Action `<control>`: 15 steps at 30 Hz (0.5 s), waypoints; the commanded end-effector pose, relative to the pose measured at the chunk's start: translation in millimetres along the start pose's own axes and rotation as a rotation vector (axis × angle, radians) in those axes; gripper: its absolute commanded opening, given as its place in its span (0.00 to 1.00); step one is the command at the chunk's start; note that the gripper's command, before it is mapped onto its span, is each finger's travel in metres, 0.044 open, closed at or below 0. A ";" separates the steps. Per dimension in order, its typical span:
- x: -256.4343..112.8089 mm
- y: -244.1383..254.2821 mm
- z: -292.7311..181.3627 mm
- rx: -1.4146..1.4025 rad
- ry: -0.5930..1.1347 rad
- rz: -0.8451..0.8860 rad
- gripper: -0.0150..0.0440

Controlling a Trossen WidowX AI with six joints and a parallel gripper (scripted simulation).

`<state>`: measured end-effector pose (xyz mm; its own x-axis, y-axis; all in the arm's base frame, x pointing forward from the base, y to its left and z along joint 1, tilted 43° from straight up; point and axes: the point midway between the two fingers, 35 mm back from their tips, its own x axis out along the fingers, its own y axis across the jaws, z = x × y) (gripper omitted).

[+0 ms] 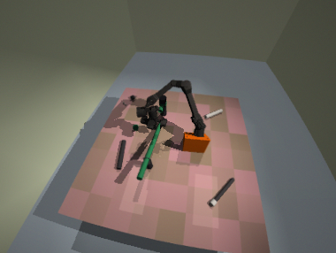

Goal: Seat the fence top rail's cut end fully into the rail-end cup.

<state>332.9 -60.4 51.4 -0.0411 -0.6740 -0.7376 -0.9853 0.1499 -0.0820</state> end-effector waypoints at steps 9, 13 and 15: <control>30.1 3.7 -0.6 -0.013 0.009 0.012 1.00; 30.4 3.7 -0.6 -0.013 0.009 0.012 1.00; 31.7 3.6 -0.5 -0.013 0.009 0.012 1.00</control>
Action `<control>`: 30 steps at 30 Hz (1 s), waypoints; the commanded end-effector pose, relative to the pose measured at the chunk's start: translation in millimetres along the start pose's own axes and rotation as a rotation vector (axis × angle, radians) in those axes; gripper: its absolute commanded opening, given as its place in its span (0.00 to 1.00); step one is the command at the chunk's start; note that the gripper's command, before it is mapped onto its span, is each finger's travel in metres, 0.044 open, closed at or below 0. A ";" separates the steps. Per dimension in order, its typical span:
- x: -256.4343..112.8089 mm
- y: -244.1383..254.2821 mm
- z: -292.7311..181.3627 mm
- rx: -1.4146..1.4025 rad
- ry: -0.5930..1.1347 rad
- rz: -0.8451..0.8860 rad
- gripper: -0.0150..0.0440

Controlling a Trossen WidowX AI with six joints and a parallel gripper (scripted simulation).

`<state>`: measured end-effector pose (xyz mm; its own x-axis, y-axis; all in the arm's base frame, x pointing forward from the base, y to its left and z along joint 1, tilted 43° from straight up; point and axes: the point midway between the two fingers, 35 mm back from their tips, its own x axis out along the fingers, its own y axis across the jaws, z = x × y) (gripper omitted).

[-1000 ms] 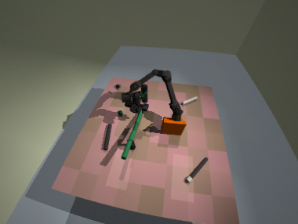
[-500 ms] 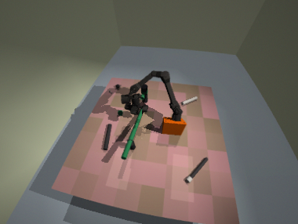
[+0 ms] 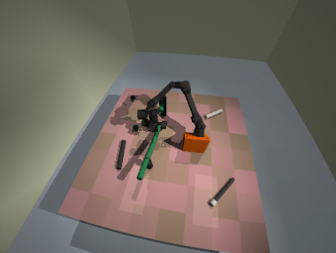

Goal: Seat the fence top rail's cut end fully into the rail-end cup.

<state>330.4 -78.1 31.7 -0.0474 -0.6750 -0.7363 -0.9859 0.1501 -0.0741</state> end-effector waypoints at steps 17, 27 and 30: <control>32.0 1.2 -0.2 -0.008 0.006 0.006 1.00; 48.2 1.7 -0.6 -0.008 0.007 0.006 1.00; 53.0 2.0 -0.9 -0.008 0.007 0.006 1.00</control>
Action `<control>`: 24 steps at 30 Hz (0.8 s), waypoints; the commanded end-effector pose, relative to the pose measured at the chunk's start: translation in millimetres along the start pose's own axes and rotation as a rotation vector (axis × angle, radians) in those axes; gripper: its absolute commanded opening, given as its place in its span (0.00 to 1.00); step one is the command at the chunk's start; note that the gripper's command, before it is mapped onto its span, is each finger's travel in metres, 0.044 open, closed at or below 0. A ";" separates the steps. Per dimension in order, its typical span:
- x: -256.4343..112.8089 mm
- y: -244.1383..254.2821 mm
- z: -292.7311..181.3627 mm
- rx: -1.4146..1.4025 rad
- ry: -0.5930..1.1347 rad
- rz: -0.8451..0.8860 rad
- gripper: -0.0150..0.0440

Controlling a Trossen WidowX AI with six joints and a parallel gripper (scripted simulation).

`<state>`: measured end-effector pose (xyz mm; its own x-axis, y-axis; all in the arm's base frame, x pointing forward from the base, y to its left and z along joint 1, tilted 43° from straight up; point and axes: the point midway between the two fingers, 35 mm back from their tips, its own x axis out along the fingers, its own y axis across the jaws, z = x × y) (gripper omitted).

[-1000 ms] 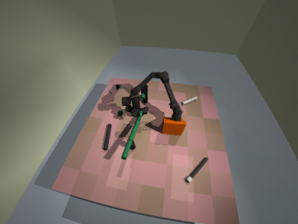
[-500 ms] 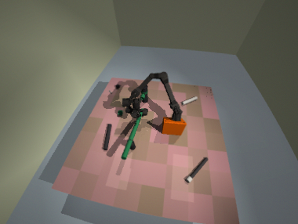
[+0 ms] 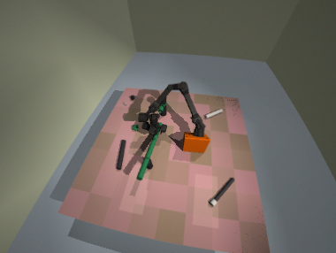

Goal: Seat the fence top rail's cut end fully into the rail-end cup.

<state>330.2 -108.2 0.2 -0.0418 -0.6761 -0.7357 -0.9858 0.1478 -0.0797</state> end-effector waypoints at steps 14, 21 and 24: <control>19.6 5.0 -0.9 -0.010 0.009 0.011 0.87; 19.6 5.0 -0.9 -0.010 0.009 0.011 0.62; 19.6 5.0 -0.9 -0.010 0.009 0.011 0.59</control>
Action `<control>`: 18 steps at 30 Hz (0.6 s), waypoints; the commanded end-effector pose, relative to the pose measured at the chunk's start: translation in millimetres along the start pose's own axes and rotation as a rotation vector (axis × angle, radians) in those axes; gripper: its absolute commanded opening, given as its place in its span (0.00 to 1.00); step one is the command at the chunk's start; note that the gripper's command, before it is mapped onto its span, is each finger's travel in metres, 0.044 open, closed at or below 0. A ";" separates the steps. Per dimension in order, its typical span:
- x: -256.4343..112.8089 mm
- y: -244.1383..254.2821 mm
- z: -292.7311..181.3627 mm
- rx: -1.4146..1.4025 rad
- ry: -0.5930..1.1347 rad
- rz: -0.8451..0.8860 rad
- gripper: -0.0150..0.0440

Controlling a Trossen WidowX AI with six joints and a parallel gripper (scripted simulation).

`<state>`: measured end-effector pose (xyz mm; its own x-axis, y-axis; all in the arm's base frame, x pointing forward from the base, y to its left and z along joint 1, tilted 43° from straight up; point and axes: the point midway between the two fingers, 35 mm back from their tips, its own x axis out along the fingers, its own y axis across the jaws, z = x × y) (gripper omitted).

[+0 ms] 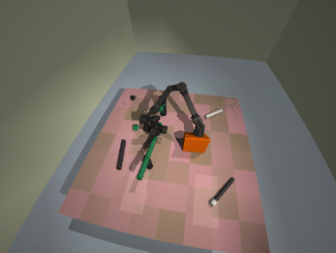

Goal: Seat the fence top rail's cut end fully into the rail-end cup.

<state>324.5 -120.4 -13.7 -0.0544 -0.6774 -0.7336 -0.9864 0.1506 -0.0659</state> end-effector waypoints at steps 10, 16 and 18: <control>0.9 0.1 -0.5 -0.003 0.004 -0.001 0.47; -4.5 0.6 -0.1 -0.003 0.004 -0.001 0.25; -6.2 1.0 -0.1 -0.002 0.010 0.002 0.25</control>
<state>322.8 -120.3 -12.9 -0.0604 -0.6787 -0.7319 -0.9858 0.1556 -0.0629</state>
